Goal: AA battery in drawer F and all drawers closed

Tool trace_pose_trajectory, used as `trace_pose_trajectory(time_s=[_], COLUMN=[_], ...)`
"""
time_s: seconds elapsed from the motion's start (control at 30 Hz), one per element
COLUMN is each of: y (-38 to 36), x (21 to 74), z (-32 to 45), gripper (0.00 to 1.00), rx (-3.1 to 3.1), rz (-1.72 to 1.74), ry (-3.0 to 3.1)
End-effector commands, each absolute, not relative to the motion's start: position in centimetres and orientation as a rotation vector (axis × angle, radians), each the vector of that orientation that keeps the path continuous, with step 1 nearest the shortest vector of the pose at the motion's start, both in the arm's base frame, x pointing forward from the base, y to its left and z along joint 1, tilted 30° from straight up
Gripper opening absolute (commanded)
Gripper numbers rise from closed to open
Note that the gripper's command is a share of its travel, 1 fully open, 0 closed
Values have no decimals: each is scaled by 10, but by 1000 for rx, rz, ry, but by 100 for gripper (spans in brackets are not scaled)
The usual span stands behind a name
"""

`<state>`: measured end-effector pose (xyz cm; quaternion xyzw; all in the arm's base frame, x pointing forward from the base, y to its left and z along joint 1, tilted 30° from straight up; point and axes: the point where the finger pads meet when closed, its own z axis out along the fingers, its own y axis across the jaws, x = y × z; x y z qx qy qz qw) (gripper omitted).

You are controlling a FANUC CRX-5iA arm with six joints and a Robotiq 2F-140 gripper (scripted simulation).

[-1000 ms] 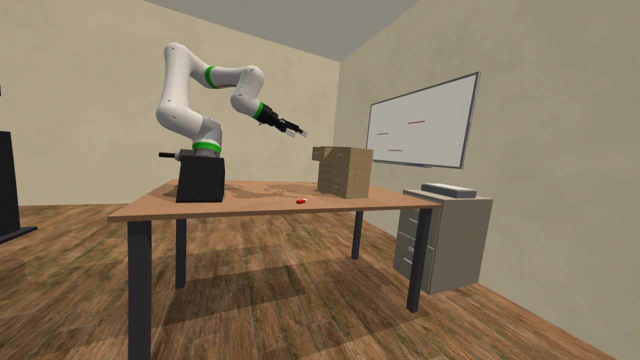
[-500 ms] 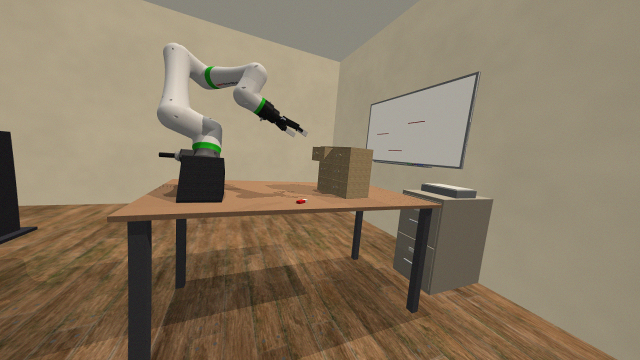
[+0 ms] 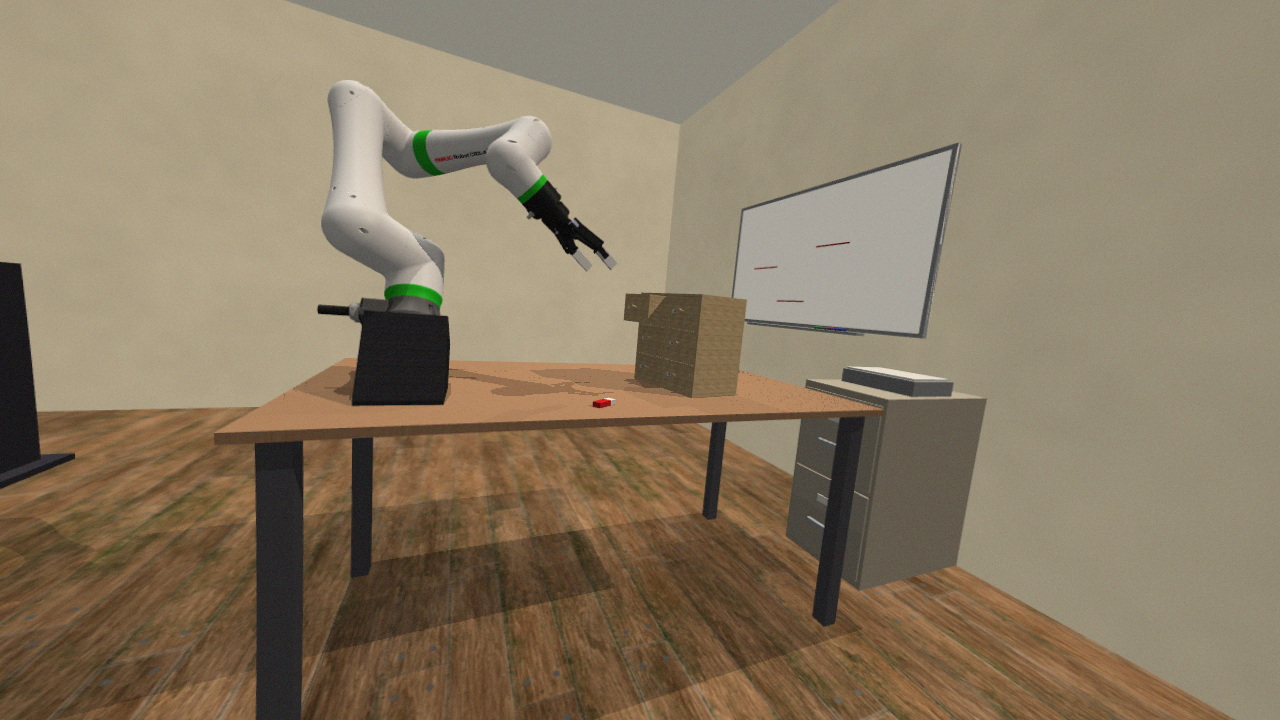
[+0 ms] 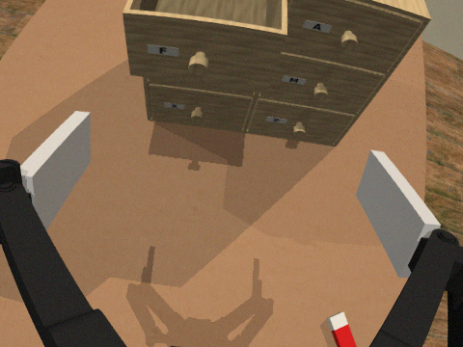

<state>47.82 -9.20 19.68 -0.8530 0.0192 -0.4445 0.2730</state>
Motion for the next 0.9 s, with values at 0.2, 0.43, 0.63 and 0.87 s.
trace_pose_trajectory(time_s=[0.2,0.43,0.63,0.87], y=[-96,-99,-101,-103], x=[478,478,478,478], z=[206,210,215,218], gripper=[100,100,100,100], rx=[-2469,-2528,-2572,-2592], rz=[-766,-557,-348,-218], ry=[-75,-137,-197,-233])
